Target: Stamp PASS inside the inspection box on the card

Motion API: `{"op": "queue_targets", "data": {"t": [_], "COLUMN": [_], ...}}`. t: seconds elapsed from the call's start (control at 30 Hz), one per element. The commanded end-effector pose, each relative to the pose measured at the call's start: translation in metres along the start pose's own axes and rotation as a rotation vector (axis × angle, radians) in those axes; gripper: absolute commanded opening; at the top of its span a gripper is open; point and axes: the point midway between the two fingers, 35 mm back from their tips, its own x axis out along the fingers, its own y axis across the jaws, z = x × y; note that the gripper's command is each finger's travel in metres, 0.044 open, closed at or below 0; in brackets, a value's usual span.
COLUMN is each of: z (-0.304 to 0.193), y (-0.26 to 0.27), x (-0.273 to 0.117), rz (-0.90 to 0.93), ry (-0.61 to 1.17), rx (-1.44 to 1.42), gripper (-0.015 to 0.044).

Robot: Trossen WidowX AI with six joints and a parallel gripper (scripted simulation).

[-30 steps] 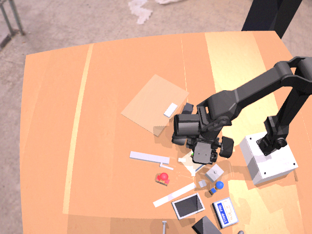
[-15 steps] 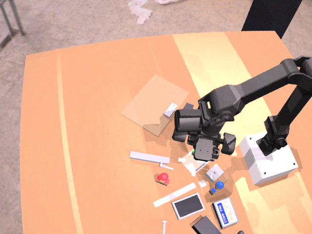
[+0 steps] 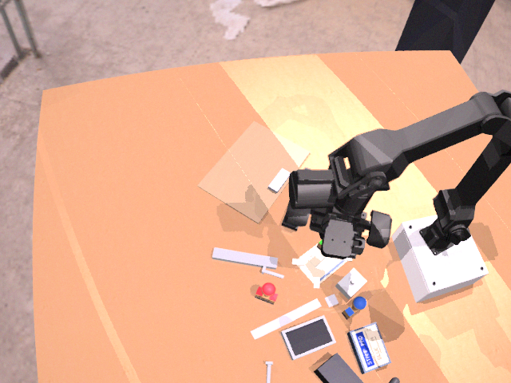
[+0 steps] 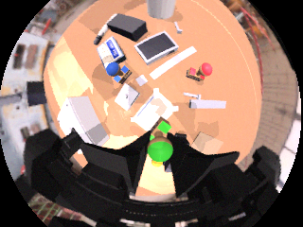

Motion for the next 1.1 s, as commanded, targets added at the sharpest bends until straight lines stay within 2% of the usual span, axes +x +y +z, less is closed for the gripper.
{"op": "queue_targets", "data": {"t": [0.0, 0.87, 1.07], "z": [0.000, -0.005, -0.006], "y": [0.000, -0.103, -0.109], "x": [-0.007, -0.010, -0.009], "rz": [-0.006, -0.016, -0.016], "ry": [-0.005, -0.004, -0.004], "rx": [0.005, 0.009, 0.010], "gripper": [0.0000, 0.0000, 0.0000]}}
